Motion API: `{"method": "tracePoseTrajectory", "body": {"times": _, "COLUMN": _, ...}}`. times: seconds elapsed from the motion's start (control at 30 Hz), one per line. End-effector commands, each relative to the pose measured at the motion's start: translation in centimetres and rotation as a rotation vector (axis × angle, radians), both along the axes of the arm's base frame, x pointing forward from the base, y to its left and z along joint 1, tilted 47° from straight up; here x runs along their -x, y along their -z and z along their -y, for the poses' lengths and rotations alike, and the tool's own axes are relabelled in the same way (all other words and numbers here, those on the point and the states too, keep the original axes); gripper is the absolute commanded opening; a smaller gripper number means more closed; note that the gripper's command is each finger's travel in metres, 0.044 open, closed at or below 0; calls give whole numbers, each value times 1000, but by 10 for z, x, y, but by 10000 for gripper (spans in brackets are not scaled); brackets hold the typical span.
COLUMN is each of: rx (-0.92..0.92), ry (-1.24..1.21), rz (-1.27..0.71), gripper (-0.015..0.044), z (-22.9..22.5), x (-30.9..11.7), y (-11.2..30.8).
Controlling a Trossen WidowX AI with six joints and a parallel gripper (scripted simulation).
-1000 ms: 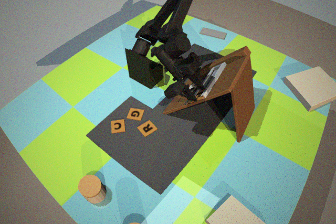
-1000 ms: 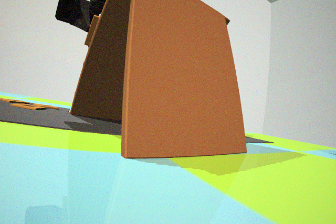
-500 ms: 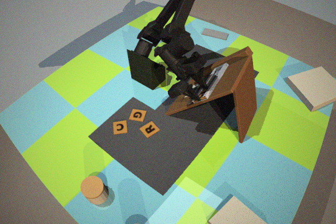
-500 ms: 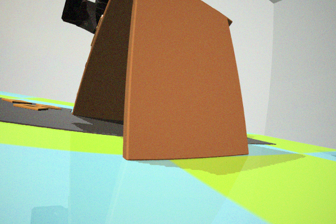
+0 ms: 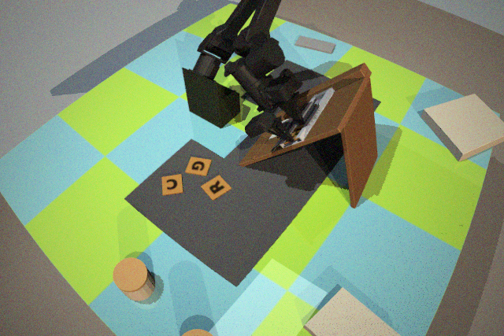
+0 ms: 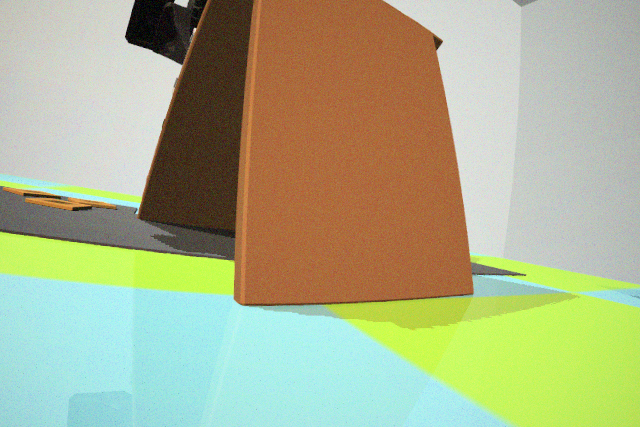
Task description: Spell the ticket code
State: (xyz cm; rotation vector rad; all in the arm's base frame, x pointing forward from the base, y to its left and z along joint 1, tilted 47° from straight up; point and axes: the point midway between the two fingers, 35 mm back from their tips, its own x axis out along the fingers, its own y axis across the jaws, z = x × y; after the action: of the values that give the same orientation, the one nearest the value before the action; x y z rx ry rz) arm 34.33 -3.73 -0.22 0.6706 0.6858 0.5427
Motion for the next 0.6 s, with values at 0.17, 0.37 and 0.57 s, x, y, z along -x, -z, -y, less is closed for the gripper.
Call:
{"method": "tracePoseTrajectory", "body": {"times": 0.17, "rx": -2, "ry": 3, "rz": -8, "gripper": 0, "z": -5, "x": 4, "y": -2}}
{"method": "tracePoseTrajectory", "body": {"times": 0.37, "rx": -2, "ry": 3, "rz": -8, "gripper": 0, "z": -7, "x": 5, "y": -4}}
{"method": "tracePoseTrajectory", "body": {"times": 0.57, "rx": -2, "ry": 3, "rz": -9, "gripper": 0, "z": -9, "x": 6, "y": -6}}
